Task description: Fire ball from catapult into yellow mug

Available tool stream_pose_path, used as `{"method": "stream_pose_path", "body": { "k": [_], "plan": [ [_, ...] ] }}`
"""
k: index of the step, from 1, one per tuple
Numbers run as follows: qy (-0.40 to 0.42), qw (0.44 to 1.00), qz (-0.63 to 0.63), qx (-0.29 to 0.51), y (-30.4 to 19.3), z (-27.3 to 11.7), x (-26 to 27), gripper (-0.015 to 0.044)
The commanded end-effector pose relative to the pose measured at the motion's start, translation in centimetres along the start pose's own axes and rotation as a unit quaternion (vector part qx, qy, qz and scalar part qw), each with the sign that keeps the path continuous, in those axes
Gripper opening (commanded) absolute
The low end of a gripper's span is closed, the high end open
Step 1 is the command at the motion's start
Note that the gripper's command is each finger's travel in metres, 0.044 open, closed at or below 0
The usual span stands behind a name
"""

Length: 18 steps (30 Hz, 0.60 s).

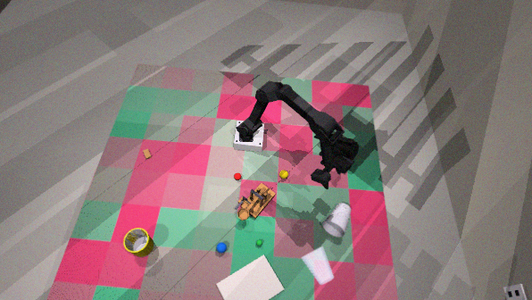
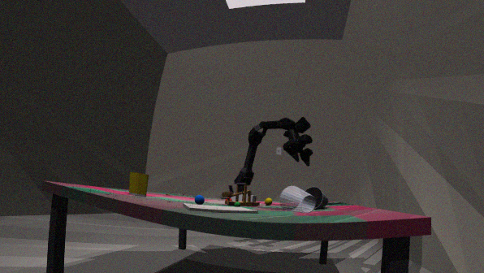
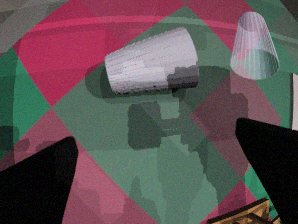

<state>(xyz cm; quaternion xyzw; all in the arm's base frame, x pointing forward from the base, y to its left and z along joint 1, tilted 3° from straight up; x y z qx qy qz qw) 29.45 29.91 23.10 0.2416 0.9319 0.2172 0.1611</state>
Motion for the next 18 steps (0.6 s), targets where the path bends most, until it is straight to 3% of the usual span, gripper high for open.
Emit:
{"method": "stream_pose_path", "body": {
  "k": [1,18],
  "plan": [
    [0.002,0.998,-0.063,0.020,-1.7,0.2,-1.4,0.0440],
    [0.050,0.937,-0.330,0.101,-9.4,1.2,-6.8,0.0440]
  ]
}}
Point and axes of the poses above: the point midway between the two fingers, 35 mm back from their tips, its own z axis out along the fingers, its own x axis across the jaws, y = z × x, the point moved 2 cm from there along -z, back along the fingers, and after that the axes turned 13 degrees about -z, right-handed, at the moved point
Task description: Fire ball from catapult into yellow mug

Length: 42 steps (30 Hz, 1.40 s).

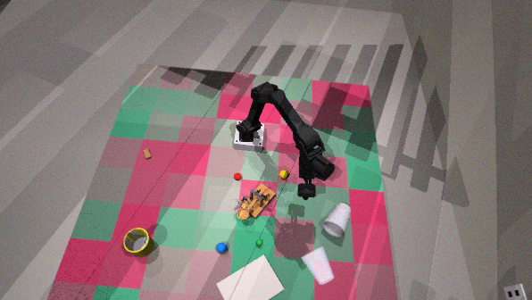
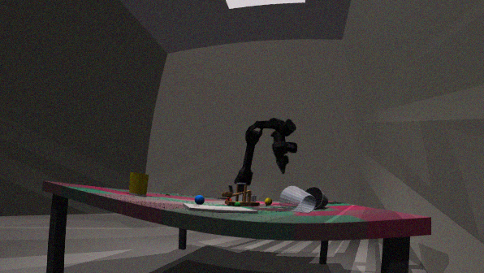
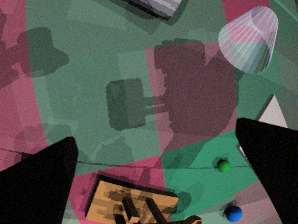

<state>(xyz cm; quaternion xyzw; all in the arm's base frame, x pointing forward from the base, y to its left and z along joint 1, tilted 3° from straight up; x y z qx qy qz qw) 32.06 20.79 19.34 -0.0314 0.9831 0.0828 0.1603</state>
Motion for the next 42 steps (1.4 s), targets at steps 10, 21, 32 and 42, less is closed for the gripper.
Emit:
{"method": "stream_pose_path", "body": {
  "k": [10,21,32,42],
  "plan": [
    [0.064,0.977,-0.203,0.022,-6.7,1.0,1.1,0.0440],
    [0.121,0.923,-0.366,0.004,-11.8,1.4,3.0,0.0440],
    [0.157,0.863,-0.479,-0.033,-15.3,1.4,5.0,0.0440],
    [0.157,0.863,-0.479,-0.033,-15.7,5.8,6.7,0.0440]
  ]
}}
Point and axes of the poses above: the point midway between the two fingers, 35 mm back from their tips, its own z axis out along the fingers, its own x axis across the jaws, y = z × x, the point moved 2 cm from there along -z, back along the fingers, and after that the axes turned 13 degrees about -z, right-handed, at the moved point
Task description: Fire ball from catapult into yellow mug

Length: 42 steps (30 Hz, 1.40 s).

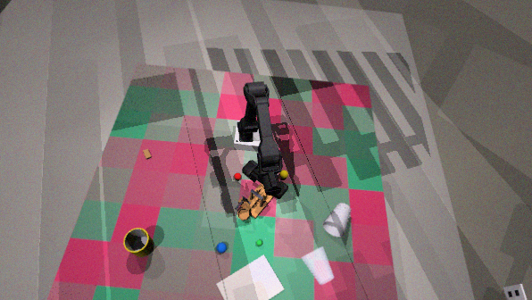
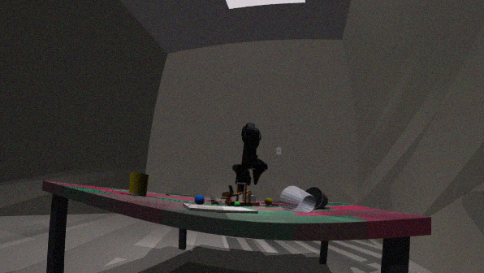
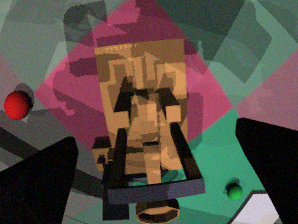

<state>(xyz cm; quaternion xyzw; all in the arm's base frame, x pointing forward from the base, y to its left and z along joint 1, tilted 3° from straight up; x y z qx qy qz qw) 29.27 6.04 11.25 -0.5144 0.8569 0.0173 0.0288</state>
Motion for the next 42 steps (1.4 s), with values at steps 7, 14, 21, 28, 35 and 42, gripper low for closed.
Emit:
{"method": "stream_pose_path", "body": {
  "k": [7,14,21,28,35,42],
  "plan": [
    [0.003,1.000,-0.002,-0.007,0.4,2.4,0.2,0.0440],
    [0.003,1.000,-0.002,-0.007,0.4,3.6,0.1,0.0440],
    [0.003,1.000,-0.002,-0.007,0.4,4.7,0.2,0.0440],
    [0.003,1.000,-0.002,-0.007,0.5,5.9,0.2,0.0440],
    [0.003,1.000,-0.002,-0.007,0.6,7.0,0.2,0.0440],
    [0.003,1.000,-0.005,-0.004,0.5,6.8,0.2,0.0361]
  ]
}}
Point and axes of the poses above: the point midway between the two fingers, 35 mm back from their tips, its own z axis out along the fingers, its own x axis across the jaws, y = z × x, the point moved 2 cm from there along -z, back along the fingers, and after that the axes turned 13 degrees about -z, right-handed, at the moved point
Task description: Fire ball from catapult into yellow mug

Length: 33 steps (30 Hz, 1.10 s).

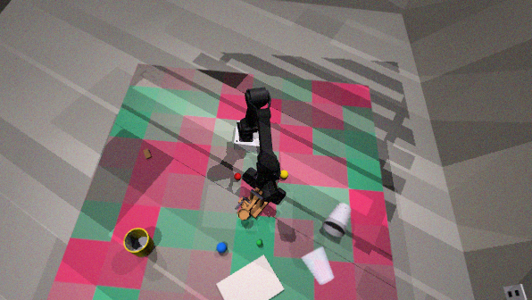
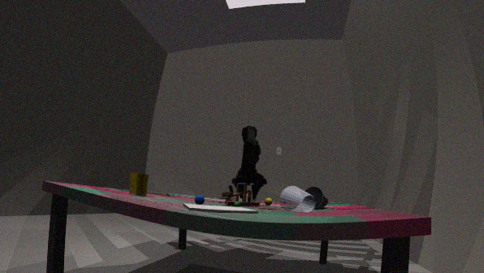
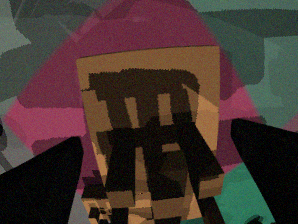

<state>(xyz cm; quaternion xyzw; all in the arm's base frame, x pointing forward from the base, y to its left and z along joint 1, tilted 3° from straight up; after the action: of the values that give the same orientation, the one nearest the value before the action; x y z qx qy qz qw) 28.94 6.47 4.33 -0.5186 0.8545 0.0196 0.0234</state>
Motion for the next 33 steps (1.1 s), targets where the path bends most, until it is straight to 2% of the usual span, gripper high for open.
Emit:
{"method": "stream_pose_path", "body": {
  "k": [1,8,14,16,18,24,33],
  "plan": [
    [0.000,1.000,0.000,0.001,0.0,-0.1,0.0,0.0335],
    [0.000,1.000,0.000,0.001,0.0,-0.1,0.0,0.0151],
    [0.000,1.000,0.000,0.001,0.0,-0.1,0.0,0.0111],
    [0.000,1.000,0.000,0.001,-0.1,-1.2,-0.1,0.0059],
    [0.000,1.000,0.000,0.000,-0.1,-3.9,0.0,0.0006],
    [0.001,1.000,0.012,0.000,-0.4,-5.0,0.5,0.0000],
    [0.005,0.986,0.164,0.004,-4.8,-5.0,7.2,0.0000]
  ]
}}
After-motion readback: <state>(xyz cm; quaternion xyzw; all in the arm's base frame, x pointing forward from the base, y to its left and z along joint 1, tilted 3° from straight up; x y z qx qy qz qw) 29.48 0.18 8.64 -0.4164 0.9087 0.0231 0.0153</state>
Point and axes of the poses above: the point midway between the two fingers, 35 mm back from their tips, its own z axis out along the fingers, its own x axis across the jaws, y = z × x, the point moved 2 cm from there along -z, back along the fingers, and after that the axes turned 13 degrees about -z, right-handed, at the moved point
